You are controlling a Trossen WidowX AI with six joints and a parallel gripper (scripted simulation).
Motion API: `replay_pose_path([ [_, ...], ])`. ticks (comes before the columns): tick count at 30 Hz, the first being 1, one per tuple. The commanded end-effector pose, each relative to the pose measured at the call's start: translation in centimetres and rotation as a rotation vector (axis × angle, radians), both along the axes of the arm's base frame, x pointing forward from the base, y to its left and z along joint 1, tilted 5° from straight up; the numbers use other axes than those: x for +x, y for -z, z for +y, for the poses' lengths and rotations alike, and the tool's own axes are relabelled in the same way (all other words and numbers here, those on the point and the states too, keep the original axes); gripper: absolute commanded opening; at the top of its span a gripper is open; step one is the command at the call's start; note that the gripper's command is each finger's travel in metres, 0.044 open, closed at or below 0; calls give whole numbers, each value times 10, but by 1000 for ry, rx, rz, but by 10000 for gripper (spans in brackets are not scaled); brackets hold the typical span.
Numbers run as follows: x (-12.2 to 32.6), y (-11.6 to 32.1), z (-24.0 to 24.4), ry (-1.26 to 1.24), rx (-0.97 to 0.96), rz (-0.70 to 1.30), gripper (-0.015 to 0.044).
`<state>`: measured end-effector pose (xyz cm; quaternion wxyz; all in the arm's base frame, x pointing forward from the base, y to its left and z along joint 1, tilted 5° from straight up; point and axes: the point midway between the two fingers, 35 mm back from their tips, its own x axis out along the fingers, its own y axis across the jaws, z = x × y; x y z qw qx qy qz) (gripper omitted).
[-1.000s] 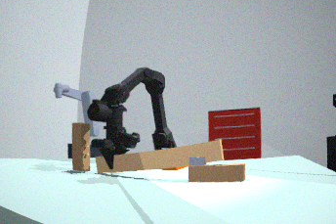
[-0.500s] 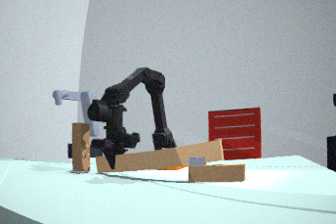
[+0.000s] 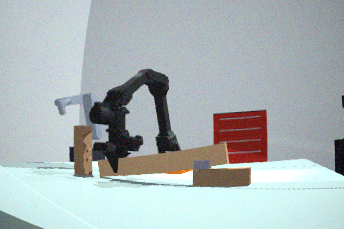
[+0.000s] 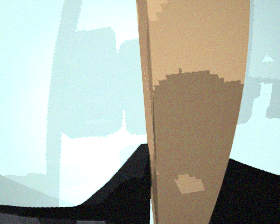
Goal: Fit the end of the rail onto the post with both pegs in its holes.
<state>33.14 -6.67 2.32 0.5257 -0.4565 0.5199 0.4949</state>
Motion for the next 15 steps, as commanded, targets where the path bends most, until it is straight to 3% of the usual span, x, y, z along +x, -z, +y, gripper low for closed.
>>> replay_pose_path([
  [1, 1, -4, 0, 0, 4, -5, 0],
  [15, 2, -11, 0, 0, 4, -5, 0],
])
